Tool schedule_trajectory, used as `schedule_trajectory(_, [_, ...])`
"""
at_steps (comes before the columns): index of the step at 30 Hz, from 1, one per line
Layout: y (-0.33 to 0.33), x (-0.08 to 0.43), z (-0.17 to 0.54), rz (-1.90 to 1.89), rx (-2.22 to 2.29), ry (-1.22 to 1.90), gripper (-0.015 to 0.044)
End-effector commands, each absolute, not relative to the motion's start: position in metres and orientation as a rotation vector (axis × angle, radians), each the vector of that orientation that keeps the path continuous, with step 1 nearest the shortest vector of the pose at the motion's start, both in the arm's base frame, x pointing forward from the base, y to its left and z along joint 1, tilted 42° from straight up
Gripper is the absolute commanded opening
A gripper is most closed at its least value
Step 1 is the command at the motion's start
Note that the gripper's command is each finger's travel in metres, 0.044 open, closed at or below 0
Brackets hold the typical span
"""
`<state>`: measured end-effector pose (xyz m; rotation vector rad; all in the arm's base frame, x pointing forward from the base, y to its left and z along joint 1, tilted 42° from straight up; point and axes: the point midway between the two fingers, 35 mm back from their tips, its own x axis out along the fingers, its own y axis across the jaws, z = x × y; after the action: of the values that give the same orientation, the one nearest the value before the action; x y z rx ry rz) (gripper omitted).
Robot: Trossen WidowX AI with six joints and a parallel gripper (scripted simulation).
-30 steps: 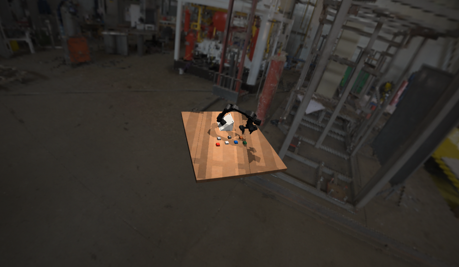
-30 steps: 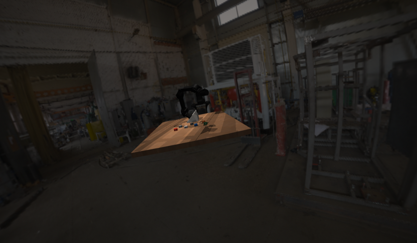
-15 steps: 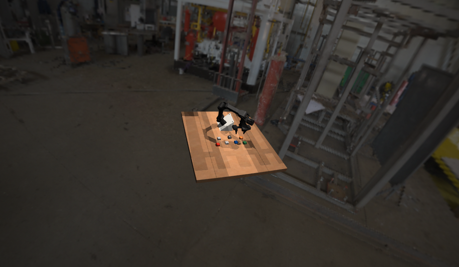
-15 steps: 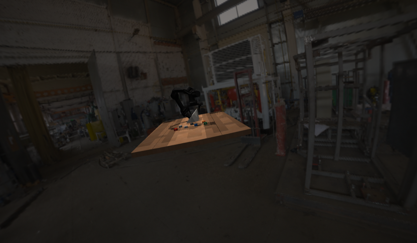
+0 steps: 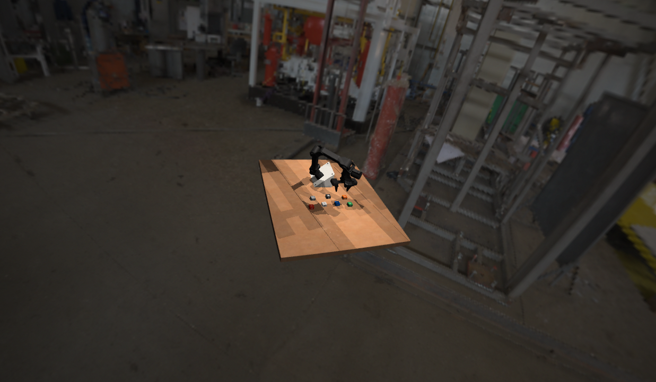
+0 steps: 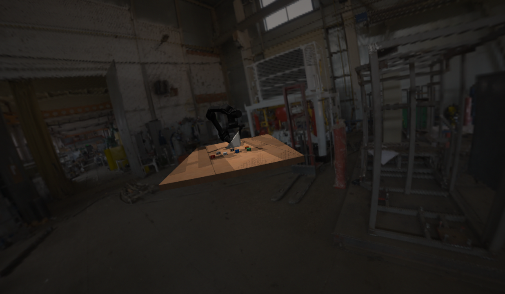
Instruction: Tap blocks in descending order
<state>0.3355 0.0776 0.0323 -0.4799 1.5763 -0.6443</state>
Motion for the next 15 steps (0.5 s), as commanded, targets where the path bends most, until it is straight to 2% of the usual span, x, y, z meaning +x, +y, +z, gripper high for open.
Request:
schedule_trajectory(1, [0.078,0.336,0.033,-0.642,-0.483,1.575,0.0400])
schedule_trajectory(6, [0.075,0.336,0.035,-0.641,-0.483,1.575,0.0400])
schedule_trajectory(12, [0.010,0.321,0.093,-0.644,-0.486,1.576,0.0400])
schedule_trajectory(15, [0.002,0.317,0.100,-0.645,-0.487,1.576,0.0400])
